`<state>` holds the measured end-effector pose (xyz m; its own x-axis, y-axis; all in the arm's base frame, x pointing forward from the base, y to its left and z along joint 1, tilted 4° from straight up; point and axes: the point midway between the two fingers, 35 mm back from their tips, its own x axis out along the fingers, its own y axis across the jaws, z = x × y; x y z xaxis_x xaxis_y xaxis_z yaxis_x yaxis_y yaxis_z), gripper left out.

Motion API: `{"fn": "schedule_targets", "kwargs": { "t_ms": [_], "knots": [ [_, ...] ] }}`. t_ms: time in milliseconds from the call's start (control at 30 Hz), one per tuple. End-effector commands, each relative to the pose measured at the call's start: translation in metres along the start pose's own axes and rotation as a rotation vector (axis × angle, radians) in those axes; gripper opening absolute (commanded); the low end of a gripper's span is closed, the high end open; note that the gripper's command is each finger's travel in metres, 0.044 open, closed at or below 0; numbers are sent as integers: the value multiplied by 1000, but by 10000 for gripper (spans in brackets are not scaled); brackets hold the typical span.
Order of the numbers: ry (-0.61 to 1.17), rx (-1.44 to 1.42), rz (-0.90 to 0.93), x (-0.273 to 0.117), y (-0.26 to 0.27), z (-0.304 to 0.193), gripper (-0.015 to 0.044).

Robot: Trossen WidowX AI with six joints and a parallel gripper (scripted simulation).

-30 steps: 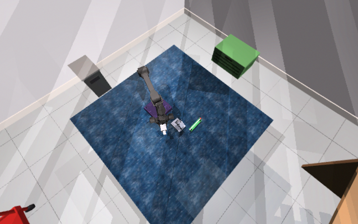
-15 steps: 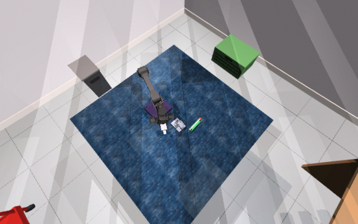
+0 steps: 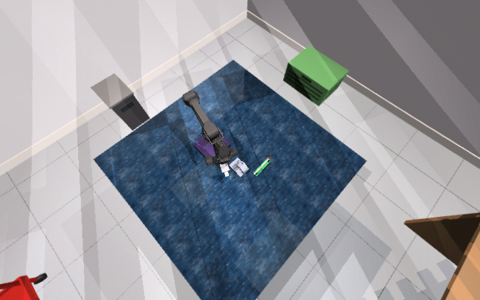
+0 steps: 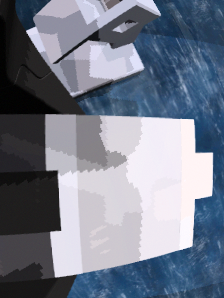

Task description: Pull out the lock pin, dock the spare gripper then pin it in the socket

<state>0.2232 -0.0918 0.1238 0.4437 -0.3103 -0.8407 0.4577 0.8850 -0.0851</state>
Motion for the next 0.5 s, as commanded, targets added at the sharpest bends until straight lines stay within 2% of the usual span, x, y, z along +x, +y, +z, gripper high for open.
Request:
{"fn": "schedule_targets", "kwargs": {
  "t_ms": [0, 467],
  "knots": [
    [48, -46, 28, -6, 11, 5, 0],
    [226, -171, 82, -22, 37, 1, 0]
  ]
}}
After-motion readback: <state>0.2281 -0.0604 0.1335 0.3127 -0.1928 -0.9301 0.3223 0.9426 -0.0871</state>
